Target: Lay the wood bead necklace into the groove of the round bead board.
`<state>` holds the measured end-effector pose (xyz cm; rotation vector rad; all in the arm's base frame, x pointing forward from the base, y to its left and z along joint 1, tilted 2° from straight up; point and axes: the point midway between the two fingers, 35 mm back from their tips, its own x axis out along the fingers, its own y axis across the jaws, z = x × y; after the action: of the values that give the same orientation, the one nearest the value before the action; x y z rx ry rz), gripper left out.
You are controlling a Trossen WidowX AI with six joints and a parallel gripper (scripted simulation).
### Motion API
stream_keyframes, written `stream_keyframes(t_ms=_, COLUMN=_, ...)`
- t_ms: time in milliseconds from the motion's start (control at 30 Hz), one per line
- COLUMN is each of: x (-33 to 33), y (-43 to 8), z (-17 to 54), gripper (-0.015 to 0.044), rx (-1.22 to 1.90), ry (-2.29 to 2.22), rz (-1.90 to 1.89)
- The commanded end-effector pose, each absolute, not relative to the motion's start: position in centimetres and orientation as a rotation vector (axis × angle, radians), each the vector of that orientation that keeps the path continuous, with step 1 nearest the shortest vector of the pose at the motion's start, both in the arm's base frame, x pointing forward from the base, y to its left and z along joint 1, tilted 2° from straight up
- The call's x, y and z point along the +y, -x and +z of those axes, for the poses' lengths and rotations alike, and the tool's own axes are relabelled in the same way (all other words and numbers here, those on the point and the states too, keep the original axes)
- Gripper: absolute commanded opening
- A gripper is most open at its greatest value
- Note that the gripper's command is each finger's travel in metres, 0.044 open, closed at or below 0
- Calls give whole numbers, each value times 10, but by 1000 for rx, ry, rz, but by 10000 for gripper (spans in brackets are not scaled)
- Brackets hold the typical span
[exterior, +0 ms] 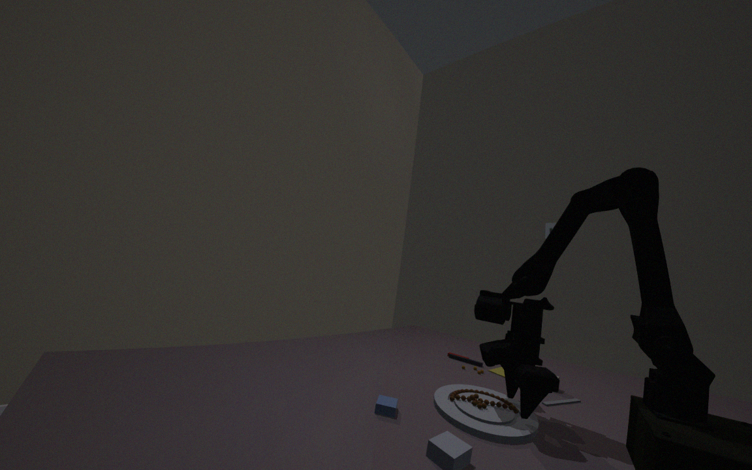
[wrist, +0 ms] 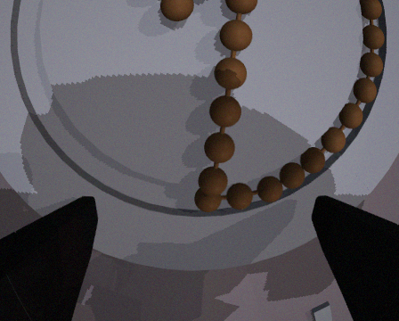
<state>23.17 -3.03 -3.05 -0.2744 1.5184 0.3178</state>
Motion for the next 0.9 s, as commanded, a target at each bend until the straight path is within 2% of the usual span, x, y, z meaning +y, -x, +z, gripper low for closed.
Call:
stream_keyframes(t_ms=0, x=-30, y=-232, z=-28, gripper=440, rx=1521, ry=270, rz=315)
stream_keyframes(t_ms=800, x=-30, y=-232, z=-28, gripper=440, rx=1521, ry=269, rz=315)
stream_keyframes(t_ms=867, x=-30, y=-236, z=-26, gripper=388, rx=1520, ry=258, rz=302)
